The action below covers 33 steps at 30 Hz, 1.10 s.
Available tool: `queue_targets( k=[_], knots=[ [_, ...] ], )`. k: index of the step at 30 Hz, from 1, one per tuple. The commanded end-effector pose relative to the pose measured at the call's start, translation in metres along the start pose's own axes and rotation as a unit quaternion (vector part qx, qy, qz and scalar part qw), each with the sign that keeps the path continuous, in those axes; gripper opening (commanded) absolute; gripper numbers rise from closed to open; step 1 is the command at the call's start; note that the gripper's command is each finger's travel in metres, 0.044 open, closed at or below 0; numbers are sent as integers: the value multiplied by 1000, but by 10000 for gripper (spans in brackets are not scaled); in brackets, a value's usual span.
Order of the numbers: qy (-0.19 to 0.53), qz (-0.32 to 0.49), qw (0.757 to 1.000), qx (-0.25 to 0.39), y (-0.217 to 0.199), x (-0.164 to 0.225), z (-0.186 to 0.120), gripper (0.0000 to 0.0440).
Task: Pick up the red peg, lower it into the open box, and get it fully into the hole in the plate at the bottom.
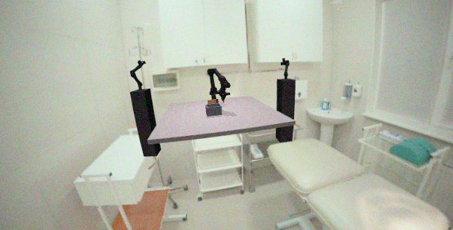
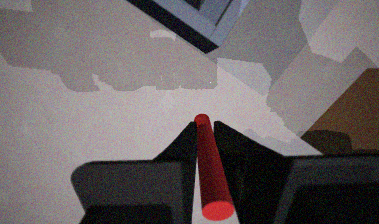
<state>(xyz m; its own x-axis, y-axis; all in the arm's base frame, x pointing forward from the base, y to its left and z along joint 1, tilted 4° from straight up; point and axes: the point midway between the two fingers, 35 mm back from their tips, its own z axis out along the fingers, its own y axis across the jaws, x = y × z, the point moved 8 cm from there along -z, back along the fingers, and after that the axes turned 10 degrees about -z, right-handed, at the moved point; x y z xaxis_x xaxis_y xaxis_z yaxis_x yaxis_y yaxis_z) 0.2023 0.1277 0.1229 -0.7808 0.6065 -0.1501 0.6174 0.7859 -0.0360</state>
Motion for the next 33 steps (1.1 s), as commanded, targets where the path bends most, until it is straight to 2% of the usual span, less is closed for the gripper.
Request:
queue_targets(
  k=[1, 13, 33],
  knots=[
    [-15, -7, 1000, -9, 3, -13, -14, 0],
    [-34, 7, 999, -17, 3, -58, -30, 0],
    [-38, 72, 996, -27, -15, -132, -16, 1]
  ],
)
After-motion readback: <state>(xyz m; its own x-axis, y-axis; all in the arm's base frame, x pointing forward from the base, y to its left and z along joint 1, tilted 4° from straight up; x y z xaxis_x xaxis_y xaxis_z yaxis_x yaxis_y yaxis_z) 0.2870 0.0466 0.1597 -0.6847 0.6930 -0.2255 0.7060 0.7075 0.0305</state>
